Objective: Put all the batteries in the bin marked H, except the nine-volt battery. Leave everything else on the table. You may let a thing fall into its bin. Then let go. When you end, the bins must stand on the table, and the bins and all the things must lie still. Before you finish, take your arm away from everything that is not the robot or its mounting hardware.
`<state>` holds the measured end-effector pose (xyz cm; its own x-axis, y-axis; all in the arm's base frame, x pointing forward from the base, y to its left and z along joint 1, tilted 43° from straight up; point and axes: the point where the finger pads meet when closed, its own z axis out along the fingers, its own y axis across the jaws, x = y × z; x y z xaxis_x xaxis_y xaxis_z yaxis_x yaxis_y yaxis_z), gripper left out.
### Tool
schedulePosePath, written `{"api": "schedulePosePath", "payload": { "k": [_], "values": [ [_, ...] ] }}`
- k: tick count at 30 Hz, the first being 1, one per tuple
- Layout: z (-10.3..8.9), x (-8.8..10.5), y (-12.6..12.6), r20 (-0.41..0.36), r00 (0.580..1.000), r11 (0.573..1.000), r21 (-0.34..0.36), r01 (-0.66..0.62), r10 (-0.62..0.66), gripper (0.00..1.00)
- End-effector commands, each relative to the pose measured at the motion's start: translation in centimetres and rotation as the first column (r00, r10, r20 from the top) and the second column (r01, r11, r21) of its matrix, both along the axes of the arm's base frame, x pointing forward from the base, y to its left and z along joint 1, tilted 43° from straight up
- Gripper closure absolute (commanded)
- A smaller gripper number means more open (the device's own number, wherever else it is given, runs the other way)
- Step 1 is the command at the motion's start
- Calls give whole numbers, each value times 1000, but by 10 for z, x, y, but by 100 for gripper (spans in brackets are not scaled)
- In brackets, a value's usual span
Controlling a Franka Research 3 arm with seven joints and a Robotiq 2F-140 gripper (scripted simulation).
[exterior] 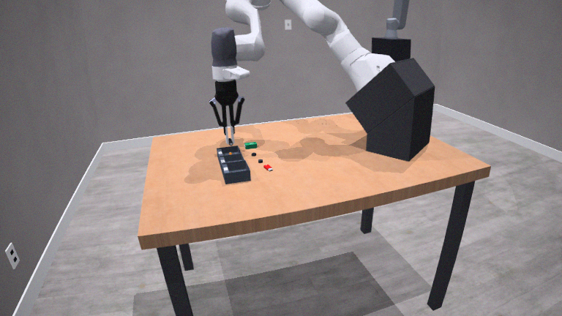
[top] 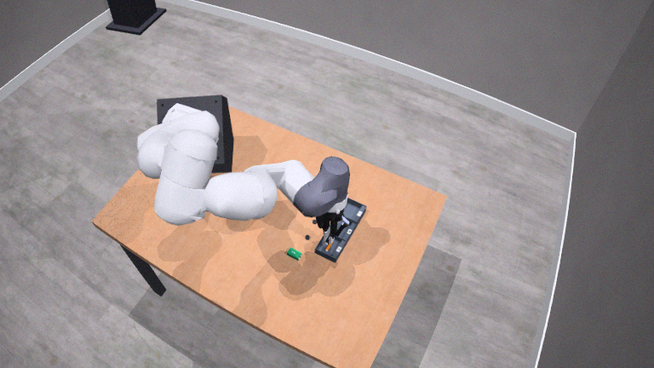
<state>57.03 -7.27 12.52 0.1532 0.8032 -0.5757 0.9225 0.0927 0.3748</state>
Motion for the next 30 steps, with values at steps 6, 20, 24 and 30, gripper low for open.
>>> {"api": "schedulePosePath", "payload": {
  "k": [6,20,24,30],
  "values": [
    [-4,3,-3,3,1000,1000,0,3,-3,95],
    [-21,11,-17,3,1000,1000,0,3,-3,95],
    [-24,13,-20,3,1000,1000,0,3,-3,95],
    [-23,14,-20,3,1000,1000,0,3,-3,95]
  ]
}}
